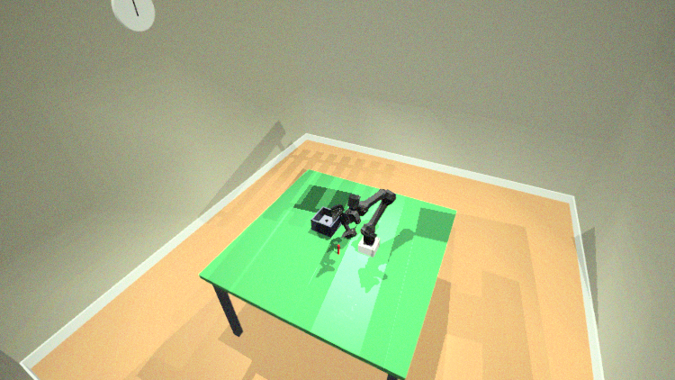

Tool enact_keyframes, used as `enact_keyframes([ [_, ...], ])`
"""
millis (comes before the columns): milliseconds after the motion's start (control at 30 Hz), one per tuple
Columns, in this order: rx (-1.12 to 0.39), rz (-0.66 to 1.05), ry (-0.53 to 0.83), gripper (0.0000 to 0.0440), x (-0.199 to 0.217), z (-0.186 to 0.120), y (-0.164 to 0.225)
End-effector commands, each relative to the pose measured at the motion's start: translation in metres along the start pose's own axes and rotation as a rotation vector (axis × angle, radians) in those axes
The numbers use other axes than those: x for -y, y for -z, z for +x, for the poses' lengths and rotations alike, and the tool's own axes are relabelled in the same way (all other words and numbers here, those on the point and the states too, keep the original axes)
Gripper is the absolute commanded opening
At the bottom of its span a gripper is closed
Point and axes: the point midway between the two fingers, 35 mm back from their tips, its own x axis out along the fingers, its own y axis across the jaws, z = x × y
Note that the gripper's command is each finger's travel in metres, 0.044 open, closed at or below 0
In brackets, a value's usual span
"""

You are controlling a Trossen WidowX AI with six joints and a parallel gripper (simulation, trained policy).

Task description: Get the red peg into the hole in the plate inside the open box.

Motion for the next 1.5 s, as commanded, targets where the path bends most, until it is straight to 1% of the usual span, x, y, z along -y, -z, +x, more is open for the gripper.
enact_keyframes([
  [0,-0.061,0.067,0.009,0.0440,0.002,-0.001,0.013],
  [367,-0.304,0.359,0.062,0.0440,0.002,-0.012,0.066],
  [733,-0.536,0.649,0.156,0.0440,-0.004,-0.032,0.115],
  [1100,-0.762,0.930,0.286,0.0440,-0.019,-0.060,0.159],
  [1467,-0.985,1.195,0.451,0.0440,-0.040,-0.095,0.194],
])
